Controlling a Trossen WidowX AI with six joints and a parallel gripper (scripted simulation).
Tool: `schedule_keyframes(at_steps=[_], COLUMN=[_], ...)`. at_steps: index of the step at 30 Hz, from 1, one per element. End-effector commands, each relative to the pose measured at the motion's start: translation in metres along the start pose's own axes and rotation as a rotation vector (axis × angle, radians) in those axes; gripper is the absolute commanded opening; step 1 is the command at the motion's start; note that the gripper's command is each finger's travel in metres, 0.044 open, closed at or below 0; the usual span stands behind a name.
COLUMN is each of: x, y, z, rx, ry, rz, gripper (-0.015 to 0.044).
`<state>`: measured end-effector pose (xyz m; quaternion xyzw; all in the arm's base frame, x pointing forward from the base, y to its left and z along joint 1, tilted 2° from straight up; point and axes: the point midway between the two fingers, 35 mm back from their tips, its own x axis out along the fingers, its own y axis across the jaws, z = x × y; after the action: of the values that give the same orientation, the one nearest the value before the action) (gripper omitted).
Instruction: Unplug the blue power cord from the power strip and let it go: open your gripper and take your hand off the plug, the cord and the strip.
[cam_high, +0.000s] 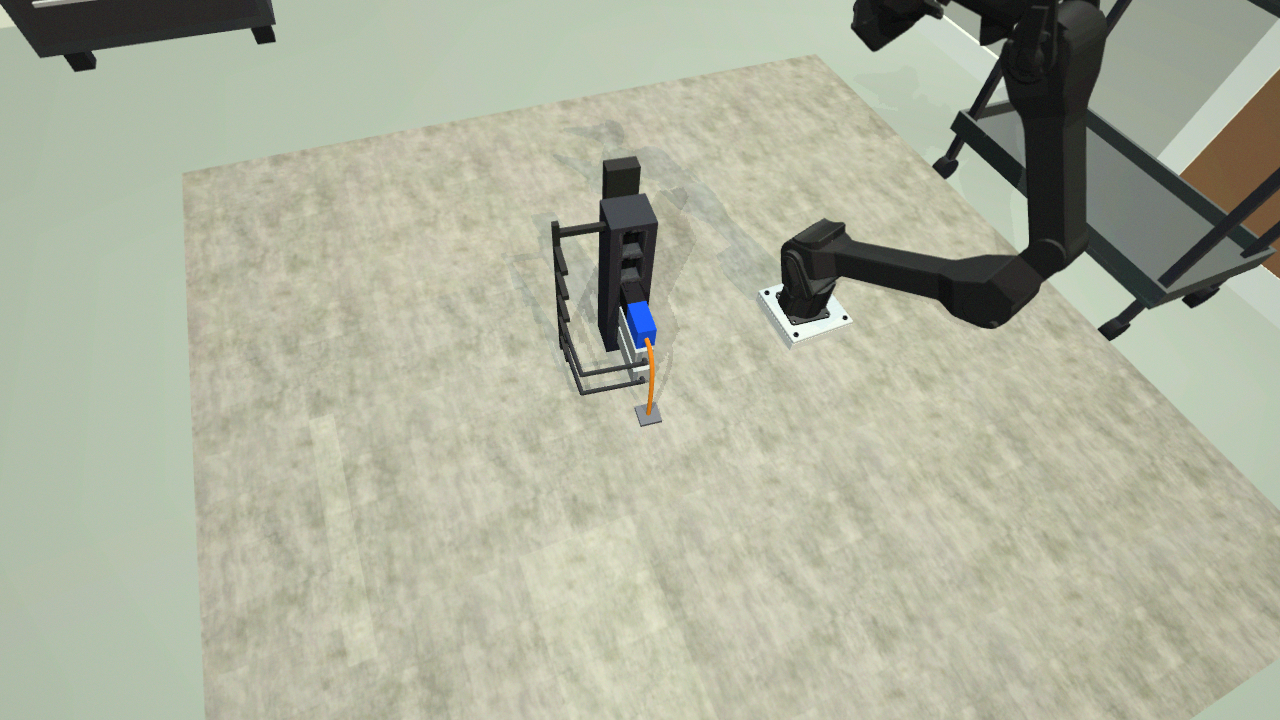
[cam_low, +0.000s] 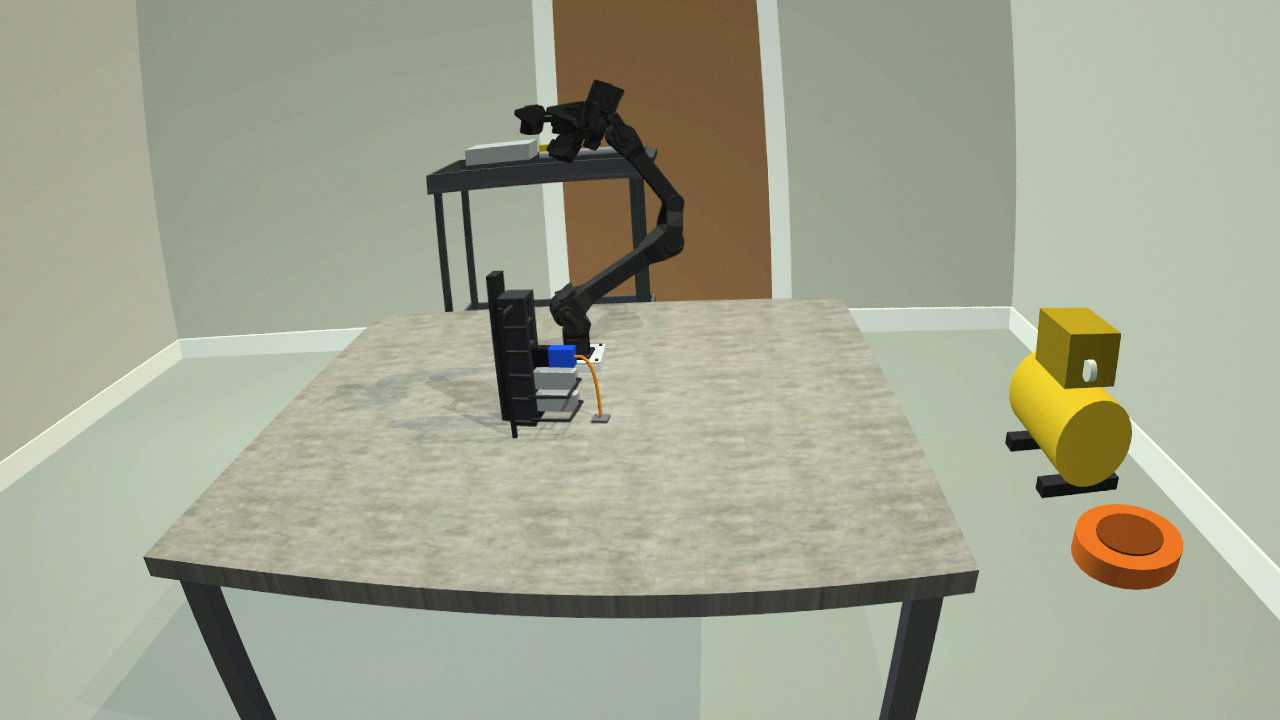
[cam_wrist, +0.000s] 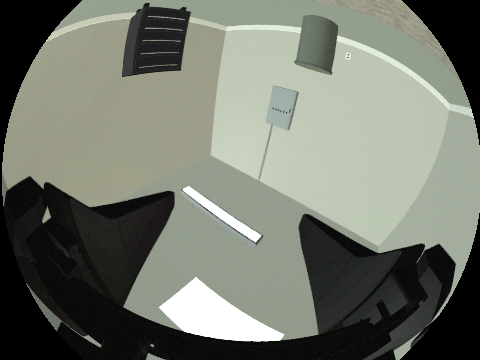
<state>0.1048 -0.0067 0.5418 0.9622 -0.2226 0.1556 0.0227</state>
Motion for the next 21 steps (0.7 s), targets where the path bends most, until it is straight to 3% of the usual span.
schedule_keyframes(at_steps=[1, 9, 21], x=[0.001, 0.049, 0.115], y=[0.001, 0.03, -0.016], z=[0.001, 0.052, 0.195], rx=[0.008, 0.504, 1.137], ry=[-0.003, -0.248, -0.898], rz=[-0.001, -0.049, 0.118], gripper=[0.0374, 0.0164, 0.016])
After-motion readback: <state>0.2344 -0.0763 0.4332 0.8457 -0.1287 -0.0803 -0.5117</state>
